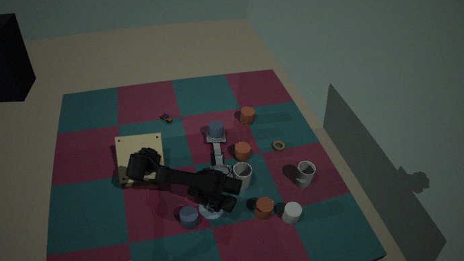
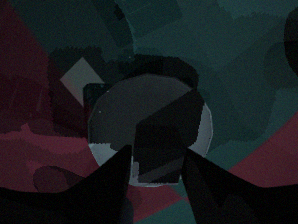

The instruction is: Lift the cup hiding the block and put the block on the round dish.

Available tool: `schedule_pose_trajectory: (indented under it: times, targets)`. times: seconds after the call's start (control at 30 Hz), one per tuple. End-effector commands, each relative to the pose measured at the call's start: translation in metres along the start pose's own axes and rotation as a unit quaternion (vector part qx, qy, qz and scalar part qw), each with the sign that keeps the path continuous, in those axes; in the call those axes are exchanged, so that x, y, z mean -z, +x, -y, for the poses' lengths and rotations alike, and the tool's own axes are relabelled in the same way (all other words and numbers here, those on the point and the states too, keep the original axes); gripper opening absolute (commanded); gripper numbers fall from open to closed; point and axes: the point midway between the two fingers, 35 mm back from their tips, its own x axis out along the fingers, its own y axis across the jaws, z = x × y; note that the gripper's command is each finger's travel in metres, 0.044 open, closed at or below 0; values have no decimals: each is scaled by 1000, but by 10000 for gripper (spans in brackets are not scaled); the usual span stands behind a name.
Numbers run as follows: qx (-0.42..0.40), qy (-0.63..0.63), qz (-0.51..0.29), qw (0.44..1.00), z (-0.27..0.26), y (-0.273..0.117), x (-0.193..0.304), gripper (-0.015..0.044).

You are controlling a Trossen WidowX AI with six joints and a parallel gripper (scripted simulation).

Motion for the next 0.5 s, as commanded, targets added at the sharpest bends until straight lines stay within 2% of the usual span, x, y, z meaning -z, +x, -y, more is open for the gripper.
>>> schedule_pose_trajectory:
  times: [0.0,0.23,0.37,0.47]
  targets:
    - [1,2,0,1000,1,-1,1,263]
    - [0,1,1,1000,1,-10,-1,440]
    - [-4,-3,2,1000,-1,-55,-3,440]
    - [-4,-4,2,1000,-1,-57,-2,440]
